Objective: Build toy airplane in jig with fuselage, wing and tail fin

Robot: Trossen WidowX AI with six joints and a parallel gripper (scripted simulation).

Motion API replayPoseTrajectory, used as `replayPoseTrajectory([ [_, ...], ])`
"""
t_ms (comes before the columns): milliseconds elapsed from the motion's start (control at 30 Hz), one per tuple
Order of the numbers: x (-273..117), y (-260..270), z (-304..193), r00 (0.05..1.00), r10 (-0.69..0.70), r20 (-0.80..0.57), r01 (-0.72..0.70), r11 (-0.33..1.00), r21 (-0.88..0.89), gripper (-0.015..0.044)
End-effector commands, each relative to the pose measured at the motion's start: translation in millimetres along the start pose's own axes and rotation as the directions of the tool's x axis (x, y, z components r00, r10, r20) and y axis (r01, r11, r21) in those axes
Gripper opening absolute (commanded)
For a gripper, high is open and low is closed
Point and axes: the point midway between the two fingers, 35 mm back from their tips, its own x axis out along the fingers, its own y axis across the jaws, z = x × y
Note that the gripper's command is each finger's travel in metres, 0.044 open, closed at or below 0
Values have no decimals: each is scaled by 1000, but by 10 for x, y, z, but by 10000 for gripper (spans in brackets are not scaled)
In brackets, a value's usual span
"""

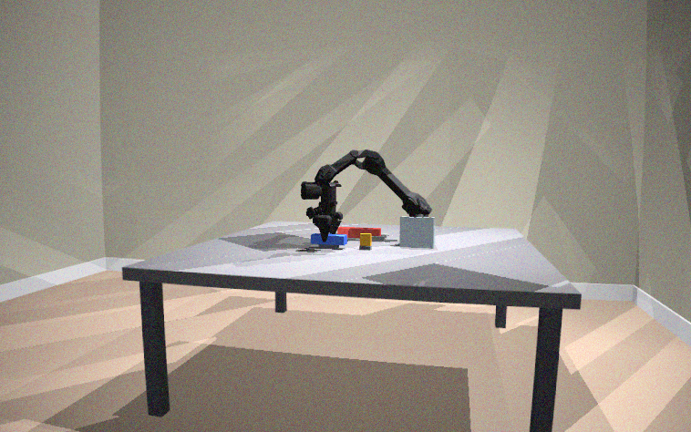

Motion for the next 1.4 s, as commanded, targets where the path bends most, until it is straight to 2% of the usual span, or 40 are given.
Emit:
replayPoseTrajectory([
  [0,62,-19,-23,1000,-10,-3,10,1000,-8,414],
  [267,62,-19,-23,1000,-10,-3,10,1000,-8,204],
  [533,62,-19,-23,1000,-10,-3,10,1000,-8,150],
  [733,-45,-5,-3,1000,-8,-3,8,1000,-9,0],
  [1367,-646,33,39,1000,-4,-3,4,1000,-10,0],
])
